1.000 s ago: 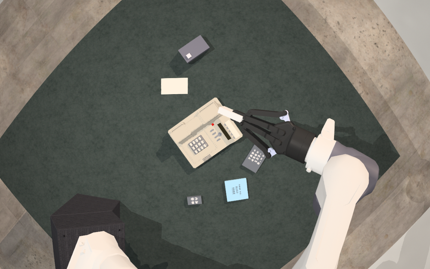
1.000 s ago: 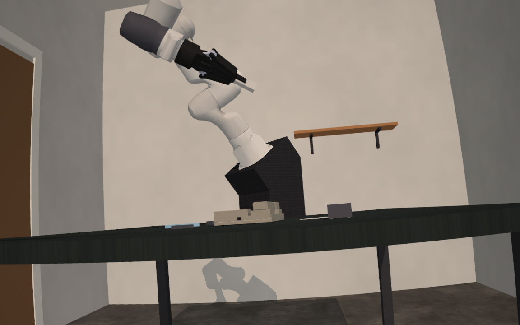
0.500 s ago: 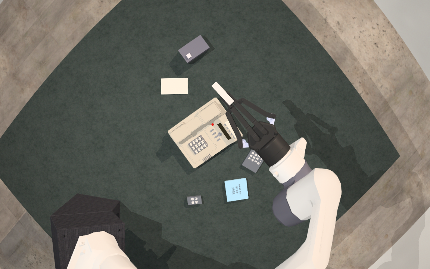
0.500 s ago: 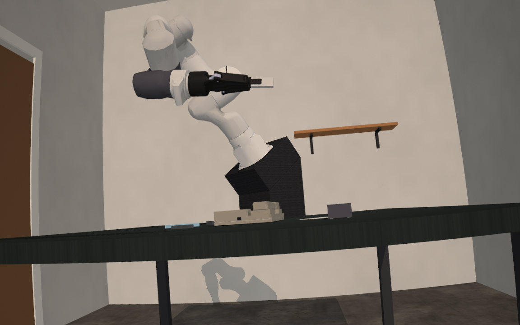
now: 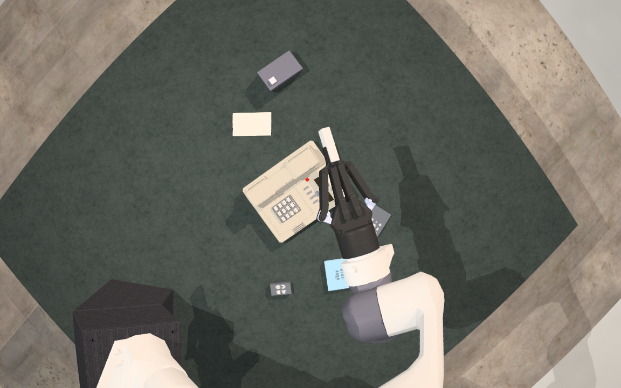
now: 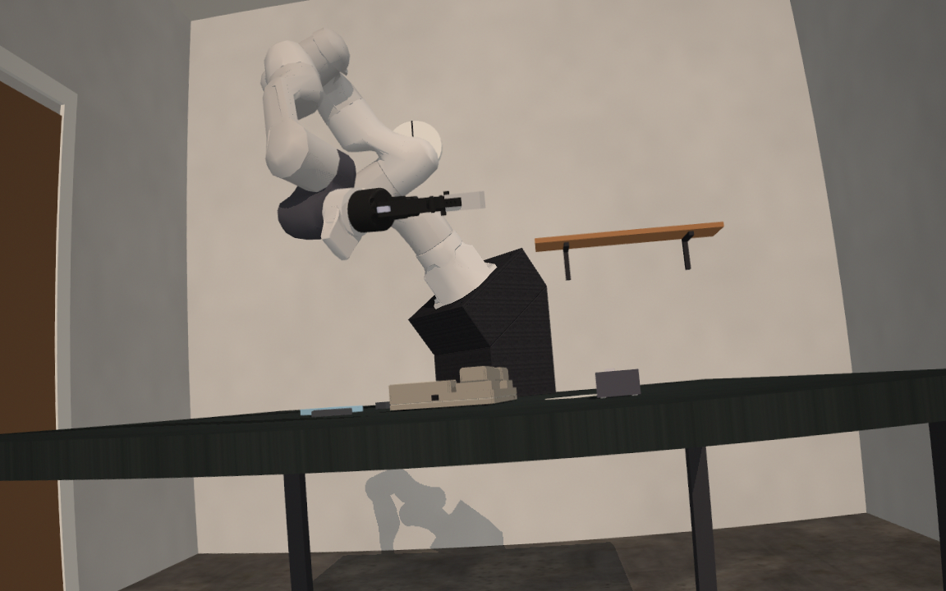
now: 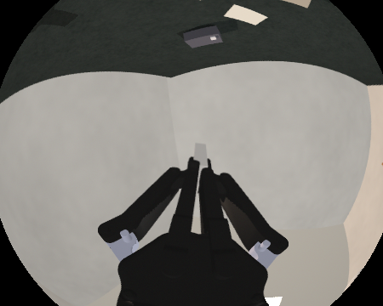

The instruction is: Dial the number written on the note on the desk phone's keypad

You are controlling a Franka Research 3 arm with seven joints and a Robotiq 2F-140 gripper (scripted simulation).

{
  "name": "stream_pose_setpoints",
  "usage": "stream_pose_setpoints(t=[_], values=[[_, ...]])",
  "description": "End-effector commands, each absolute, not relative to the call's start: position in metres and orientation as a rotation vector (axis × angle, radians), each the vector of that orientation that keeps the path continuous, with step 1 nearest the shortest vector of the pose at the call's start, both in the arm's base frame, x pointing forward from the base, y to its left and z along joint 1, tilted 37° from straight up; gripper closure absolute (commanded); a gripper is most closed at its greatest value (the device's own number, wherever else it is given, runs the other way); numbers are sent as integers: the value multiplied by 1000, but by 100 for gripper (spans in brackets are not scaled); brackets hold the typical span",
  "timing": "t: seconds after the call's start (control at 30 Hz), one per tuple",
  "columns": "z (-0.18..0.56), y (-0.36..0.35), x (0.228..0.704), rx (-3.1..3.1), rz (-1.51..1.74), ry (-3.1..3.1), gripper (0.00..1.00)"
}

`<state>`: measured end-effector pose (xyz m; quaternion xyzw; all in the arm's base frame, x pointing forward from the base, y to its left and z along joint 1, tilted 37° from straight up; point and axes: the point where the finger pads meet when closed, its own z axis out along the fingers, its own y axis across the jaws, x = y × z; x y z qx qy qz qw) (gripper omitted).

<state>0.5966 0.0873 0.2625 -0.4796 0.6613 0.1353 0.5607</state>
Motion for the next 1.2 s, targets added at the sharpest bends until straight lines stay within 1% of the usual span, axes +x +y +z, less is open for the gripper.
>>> stream_pose_setpoints(t=[0.0, 0.1, 0.13, 0.2, 0.23, 0.3, 0.33, 1.17], values=[[244, 55, 604, -1009, 191, 1601, 100], [224, 36, 596, -910, 165, 1668, 100], [204, 18, 586, -817, 141, 1733, 100], [204, 18, 586, -817, 141, 1733, 100], [185, 1, 574, -732, 118, 1794, 100], [185, 1, 574, -732, 118, 1794, 100], [167, -13, 560, -654, 97, 1850, 100], [167, -13, 560, -654, 97, 1850, 100]])
